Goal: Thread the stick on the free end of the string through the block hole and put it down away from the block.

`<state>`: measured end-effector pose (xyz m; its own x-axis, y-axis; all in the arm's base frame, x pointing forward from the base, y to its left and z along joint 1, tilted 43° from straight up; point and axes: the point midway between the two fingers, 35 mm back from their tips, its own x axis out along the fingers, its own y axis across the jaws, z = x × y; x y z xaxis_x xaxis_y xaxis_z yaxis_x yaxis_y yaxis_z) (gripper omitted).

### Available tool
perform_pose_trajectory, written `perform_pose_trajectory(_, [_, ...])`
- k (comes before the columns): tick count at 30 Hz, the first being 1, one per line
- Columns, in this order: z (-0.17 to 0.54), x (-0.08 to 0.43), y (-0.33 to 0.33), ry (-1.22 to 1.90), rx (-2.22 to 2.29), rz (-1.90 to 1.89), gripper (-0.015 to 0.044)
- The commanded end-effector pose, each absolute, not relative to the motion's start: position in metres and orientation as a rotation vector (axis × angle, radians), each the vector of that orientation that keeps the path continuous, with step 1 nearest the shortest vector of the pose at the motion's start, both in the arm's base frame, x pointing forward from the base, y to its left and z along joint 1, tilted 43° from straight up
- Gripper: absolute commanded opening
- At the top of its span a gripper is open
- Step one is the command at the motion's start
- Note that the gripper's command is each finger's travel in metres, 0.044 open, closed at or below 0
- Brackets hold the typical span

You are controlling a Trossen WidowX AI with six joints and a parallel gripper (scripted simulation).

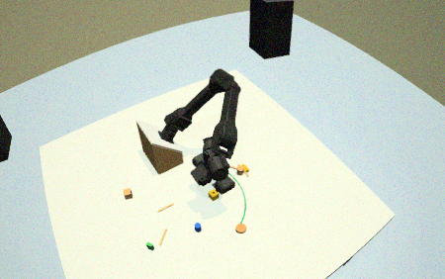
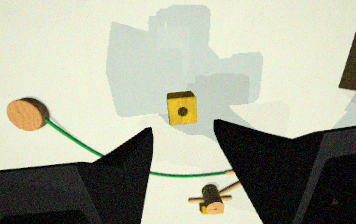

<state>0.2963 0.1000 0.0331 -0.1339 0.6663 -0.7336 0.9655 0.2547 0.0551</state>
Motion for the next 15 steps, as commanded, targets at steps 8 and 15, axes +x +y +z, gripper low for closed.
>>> perform_pose_trajectory(8, [0.018,0.292,0.111,1.882,1.481,-0.599,0.0241])
perform_pose_trajectory(15, [0.01,0.29,0.119,1.883,1.482,-0.598,0.0241])
